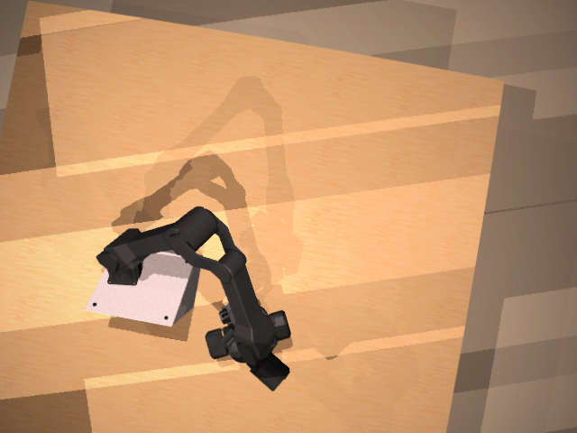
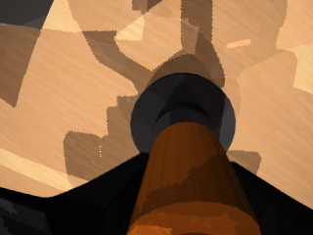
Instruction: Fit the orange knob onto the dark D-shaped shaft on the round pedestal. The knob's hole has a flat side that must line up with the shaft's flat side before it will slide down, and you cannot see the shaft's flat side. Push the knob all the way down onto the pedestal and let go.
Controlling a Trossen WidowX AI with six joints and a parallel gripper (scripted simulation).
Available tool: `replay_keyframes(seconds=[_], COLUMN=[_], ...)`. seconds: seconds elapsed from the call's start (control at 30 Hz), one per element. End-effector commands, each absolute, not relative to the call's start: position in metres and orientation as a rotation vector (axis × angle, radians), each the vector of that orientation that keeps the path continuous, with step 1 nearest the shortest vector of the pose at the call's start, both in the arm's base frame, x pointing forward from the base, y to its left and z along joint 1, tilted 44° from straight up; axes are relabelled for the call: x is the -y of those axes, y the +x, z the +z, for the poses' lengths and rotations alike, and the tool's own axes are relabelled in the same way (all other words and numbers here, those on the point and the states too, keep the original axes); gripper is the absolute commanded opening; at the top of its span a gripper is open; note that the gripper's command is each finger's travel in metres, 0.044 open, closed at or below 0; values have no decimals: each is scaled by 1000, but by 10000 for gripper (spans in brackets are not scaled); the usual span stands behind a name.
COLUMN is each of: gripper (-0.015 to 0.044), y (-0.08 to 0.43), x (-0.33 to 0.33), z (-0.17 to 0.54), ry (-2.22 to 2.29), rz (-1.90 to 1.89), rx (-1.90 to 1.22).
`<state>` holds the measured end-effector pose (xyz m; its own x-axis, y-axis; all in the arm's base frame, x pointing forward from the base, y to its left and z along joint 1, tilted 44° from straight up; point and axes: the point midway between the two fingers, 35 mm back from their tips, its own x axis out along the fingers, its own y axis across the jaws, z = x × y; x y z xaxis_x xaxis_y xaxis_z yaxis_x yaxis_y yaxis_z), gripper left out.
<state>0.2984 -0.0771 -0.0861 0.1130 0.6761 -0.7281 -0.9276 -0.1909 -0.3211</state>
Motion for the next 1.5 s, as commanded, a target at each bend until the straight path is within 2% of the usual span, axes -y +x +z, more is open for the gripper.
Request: replay_keyframes(seconds=[0.0,0.8,1.07,1.47], gripper=[0,0,0,0], y=[298,299,298,298], x=[76,78,76,75], z=[-88,-86,-87,-89], ry=[-1022,-1022,-1186,-1186], rz=[1516,1516,1570,1570], rx=[-292,-292,-135,-135])
